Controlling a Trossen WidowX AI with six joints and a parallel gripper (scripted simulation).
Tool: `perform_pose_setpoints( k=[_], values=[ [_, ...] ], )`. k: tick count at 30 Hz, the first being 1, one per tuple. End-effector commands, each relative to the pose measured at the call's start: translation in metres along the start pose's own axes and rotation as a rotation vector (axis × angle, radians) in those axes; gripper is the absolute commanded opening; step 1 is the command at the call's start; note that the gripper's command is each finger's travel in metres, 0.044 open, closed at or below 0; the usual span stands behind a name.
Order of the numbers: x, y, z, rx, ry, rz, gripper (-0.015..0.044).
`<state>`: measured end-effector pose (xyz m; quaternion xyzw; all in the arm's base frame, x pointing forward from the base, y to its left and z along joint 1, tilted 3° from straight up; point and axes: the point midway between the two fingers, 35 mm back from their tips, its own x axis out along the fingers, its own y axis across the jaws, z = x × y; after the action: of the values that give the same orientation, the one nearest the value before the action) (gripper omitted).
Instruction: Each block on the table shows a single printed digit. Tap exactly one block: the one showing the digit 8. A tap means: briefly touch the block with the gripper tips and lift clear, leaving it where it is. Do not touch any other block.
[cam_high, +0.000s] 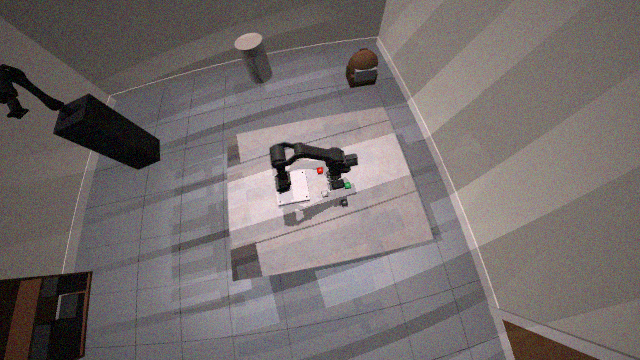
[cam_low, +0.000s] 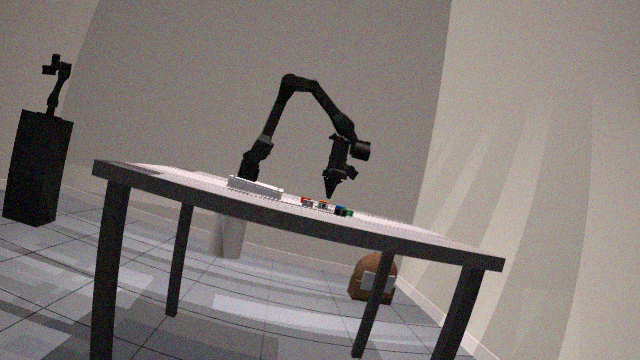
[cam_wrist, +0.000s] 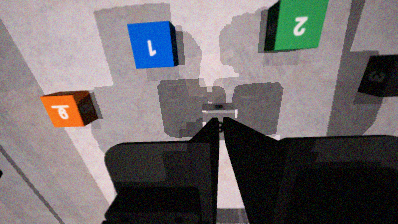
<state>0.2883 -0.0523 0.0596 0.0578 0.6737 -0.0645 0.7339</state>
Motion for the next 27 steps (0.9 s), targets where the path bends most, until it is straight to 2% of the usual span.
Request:
perform_pose_setpoints(
  k=[1, 17, 20, 25, 27],
  values=[
    [0.01, -0.001, -0.002, 0.005, 0.009, -0.004, 0.002],
    [0.023, -0.001, -0.003, 0.005, 0.009, -0.004, 0.002],
    [-0.004, -0.001, -0.002, 0.004, 0.008, -0.004, 0.002],
    [-0.007, -0.001, -0.003, 0.005, 0.008, -0.004, 0.002],
    [-0.009, 0.004, -0.002, 0.001, 0.007, -0.002, 0.0072]
  ],
)
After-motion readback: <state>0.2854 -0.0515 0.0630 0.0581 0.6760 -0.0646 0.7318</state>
